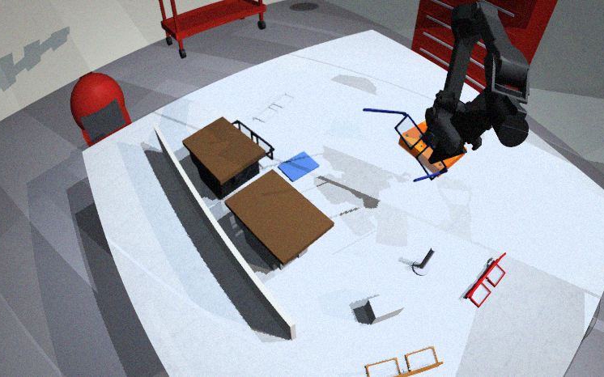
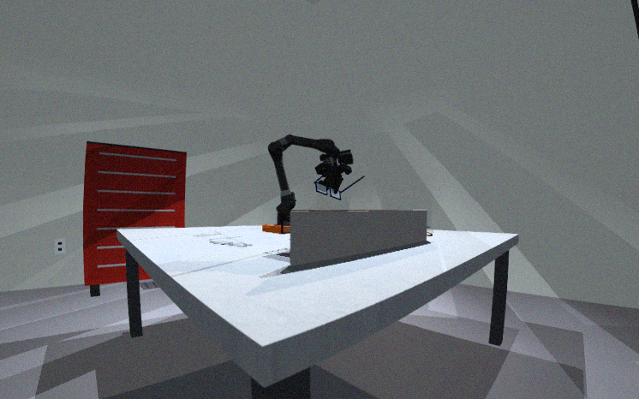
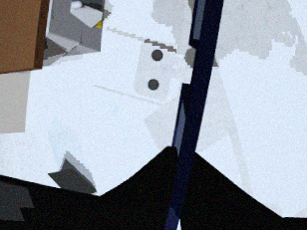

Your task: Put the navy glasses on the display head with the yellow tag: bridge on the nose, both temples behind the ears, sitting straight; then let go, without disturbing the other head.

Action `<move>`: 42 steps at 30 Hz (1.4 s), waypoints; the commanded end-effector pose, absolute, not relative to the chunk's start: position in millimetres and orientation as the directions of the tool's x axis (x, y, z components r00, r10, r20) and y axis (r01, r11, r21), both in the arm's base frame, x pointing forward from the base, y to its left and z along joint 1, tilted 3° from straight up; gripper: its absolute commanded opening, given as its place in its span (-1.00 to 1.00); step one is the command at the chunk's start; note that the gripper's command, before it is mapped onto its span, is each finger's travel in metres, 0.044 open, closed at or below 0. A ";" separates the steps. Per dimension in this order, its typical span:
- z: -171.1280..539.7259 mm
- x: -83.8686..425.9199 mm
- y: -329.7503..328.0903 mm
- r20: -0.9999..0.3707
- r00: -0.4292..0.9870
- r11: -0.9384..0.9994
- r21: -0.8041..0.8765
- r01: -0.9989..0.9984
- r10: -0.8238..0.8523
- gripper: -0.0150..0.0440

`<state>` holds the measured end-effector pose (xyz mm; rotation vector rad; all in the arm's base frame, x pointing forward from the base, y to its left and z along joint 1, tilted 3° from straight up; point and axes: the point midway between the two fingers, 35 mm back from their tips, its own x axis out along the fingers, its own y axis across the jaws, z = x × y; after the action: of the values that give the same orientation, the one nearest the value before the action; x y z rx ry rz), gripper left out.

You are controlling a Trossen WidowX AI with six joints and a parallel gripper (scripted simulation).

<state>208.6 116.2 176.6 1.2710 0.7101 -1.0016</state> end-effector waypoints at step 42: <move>126.5 246.7 5.8 -1.000 -0.003 0.120 0.000 0.993 0.027 -0.49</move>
<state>245.3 14.9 129.3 1.1254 1.2356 -1.1299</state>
